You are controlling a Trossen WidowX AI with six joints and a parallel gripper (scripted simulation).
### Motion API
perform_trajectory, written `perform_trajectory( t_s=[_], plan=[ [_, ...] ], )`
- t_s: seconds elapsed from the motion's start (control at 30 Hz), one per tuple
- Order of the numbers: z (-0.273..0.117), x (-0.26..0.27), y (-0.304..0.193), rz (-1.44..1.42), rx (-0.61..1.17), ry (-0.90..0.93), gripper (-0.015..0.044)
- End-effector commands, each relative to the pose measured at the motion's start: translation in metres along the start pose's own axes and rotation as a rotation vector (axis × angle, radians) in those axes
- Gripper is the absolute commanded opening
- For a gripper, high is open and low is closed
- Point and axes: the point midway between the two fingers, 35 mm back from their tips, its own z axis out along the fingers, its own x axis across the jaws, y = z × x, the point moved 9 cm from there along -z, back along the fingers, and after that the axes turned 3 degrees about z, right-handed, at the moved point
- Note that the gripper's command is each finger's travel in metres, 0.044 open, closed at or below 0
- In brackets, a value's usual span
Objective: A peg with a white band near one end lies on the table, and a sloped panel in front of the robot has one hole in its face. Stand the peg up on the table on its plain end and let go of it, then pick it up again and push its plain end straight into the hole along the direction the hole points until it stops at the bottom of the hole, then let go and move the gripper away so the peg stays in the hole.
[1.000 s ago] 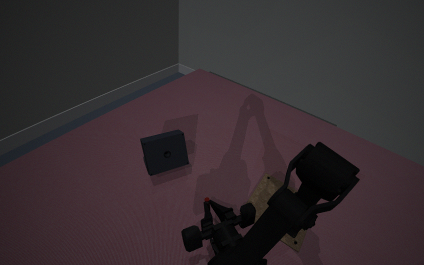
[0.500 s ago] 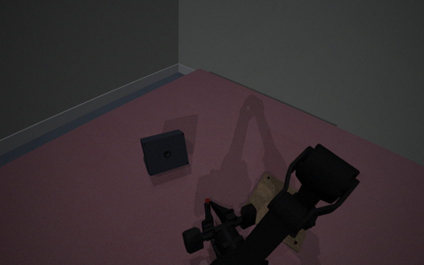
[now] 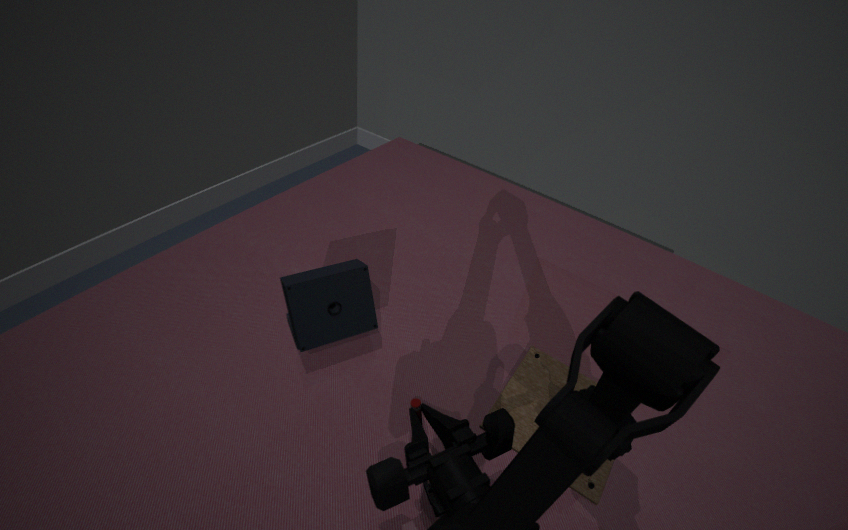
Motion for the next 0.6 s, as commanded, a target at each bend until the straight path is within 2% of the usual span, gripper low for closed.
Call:
perform_trajectory(
  t_s=[0.0,0.57],
  plan=[
    [-0.001,0.0004,0.0009,0.0,0.0,0.0,0.0049],
    [-0.0042,0.0018,0.0027,-0.009,0.008,-0.01,0.0049]
  ],
)
